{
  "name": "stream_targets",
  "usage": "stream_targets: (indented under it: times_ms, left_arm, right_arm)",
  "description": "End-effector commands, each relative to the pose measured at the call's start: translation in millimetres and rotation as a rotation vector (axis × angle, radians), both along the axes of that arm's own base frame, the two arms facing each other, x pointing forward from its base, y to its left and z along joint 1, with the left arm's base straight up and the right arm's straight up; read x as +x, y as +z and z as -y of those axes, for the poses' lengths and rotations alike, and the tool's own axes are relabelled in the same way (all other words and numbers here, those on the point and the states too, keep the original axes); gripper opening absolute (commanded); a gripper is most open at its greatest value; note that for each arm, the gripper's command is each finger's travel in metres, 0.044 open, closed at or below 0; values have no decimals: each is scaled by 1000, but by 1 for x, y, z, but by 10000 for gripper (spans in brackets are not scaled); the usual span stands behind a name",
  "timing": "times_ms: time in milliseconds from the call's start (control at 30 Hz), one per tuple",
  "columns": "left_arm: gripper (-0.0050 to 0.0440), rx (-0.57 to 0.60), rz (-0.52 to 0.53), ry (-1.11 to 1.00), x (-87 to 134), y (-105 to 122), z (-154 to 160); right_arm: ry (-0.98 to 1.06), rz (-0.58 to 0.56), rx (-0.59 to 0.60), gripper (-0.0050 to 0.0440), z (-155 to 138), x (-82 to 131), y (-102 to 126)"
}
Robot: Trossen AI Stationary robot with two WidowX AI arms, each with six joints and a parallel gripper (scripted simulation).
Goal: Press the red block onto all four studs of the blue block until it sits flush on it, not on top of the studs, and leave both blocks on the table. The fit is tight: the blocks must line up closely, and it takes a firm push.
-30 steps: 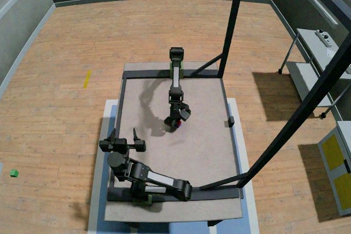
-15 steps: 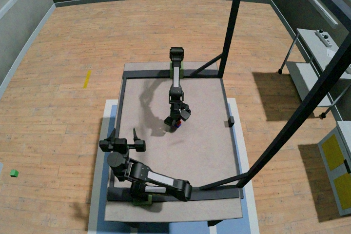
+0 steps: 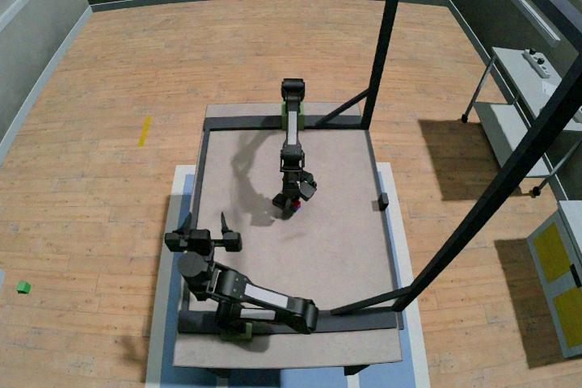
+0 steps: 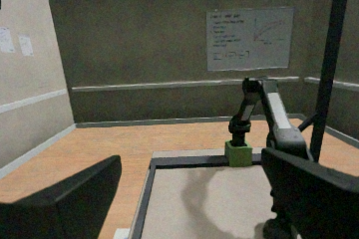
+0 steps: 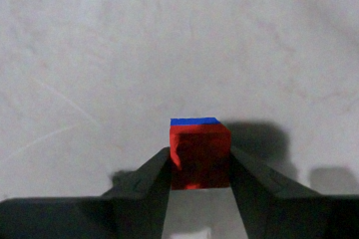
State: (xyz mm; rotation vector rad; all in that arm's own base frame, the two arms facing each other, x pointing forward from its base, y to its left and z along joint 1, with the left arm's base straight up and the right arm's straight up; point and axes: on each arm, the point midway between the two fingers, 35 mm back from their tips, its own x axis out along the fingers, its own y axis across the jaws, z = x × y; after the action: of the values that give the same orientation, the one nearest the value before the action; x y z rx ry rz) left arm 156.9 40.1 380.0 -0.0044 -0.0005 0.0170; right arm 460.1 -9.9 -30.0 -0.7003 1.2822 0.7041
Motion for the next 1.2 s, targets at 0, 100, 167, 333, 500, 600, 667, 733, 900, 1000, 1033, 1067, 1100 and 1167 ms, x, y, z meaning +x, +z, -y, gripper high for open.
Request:
stream_targets:
  times_ms: [0,100,167,333,500,600,667,733,900,1000,1033,1067,1100,1167]
  left_arm:
    - [400,4,0,-3,0,1,-2]
    - [400,4,0,-3,0,1,-2]
    - [400,4,0,-3,0,1,-2]
    - [400,4,0,-3,0,1,-2]
    - [400,4,0,-3,0,1,-2]
    - [400,4,0,-3,0,1,-2]
    - [400,4,0,-3,0,1,-2]
    - [400,4,0,-3,0,1,-2]
    - [400,4,0,-3,0,1,-2]
    - [400,4,0,-3,0,1,-2]
    - [400,4,0,-3,0,1,-2]
    - [400,4,0,-3,0,1,-2]
    - [400,4,0,-3,0,1,-2]
    - [400,4,0,-3,0,1,-2]
  right_arm:
    - [0,-33,1,-50,-2,-6,-13]
    - [0,-33,3,-50,-2,-6,-14]
    - [0,-33,4,-50,-2,-6,-14]
    - [-1,-33,7,-50,-2,-6,-15]
    - [-1,-32,10,-50,-2,-6,-16]
    - [-1,-31,13,-50,-2,-6,-16]
    - [-1,-30,15,-50,-2,-6,-16]
    - [-1,-29,16,-50,-2,-6,-17]
    - [0,-27,13,-50,-2,-6,-17]
    - [0,-27,13,-50,-2,-6,-17]
    - [0,-27,12,-50,-2,-6,-17]
    - [0,-27,12,-50,-2,-6,-17]
    - [1,-27,11,-50,-2,-6,-18]
    - [1,-28,10,-50,-2,-6,-18]
